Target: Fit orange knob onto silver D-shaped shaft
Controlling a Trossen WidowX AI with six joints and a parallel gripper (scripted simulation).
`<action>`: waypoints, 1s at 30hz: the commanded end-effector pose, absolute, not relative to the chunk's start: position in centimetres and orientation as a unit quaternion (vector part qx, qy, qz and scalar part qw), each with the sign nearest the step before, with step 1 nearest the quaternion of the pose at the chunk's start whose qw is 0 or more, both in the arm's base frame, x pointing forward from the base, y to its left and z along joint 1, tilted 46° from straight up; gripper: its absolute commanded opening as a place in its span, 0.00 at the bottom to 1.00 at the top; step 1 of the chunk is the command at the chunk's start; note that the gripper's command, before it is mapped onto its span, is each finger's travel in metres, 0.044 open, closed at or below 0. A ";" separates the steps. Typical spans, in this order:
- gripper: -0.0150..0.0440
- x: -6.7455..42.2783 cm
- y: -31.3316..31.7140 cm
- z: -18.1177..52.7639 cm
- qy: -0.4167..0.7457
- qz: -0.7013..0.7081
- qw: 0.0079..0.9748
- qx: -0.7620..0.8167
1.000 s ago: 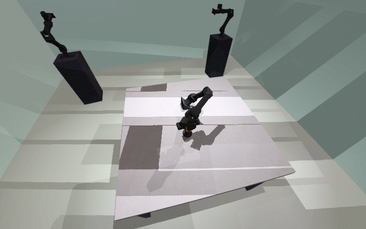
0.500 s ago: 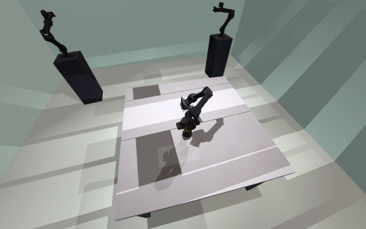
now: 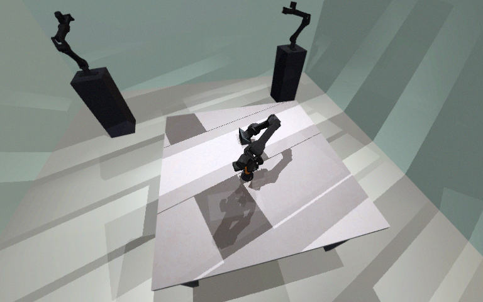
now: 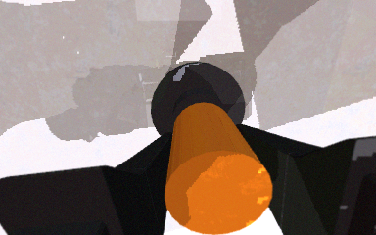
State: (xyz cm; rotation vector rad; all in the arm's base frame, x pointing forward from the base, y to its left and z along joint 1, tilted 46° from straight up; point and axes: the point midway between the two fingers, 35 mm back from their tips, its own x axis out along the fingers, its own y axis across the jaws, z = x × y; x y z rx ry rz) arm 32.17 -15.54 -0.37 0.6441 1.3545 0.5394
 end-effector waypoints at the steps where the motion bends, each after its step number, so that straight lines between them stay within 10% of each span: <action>1: 0.25 32.3 -15.5 -0.4 0.602 0.251 0.704 0.280; 30: 0.25 32.4 -14.6 -1.3 0.615 0.224 0.691 0.308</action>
